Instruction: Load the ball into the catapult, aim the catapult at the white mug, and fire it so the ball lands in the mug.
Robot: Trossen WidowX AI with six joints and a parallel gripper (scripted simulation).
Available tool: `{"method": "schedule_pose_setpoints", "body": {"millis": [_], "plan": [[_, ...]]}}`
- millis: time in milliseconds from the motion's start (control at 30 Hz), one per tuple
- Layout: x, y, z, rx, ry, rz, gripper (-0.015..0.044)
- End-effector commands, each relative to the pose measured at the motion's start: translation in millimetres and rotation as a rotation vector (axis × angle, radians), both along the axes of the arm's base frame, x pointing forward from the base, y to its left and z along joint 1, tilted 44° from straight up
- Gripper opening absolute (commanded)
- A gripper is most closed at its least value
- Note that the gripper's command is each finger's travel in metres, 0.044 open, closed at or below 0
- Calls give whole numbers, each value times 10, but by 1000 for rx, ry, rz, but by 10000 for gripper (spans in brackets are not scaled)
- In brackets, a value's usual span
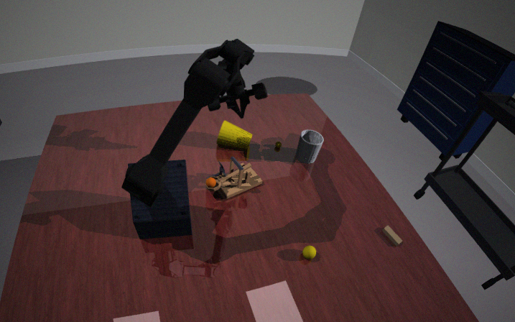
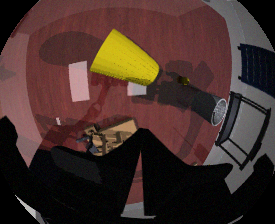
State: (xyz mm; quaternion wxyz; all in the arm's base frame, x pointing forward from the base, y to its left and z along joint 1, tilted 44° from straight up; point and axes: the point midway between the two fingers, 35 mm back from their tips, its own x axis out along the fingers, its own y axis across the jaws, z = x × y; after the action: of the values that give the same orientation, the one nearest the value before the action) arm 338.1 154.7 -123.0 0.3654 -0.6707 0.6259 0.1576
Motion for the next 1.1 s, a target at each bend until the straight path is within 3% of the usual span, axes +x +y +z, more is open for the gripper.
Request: {"method": "schedule_pose_setpoints", "body": {"millis": [0, 567, 1067], "plan": [[-197, -58, -39, -64, 66, 58, 0], [-1015, -403, -52, -360, 365, 320, 0], [-1602, -794, 232, -690, 666, 572, 0]]}}
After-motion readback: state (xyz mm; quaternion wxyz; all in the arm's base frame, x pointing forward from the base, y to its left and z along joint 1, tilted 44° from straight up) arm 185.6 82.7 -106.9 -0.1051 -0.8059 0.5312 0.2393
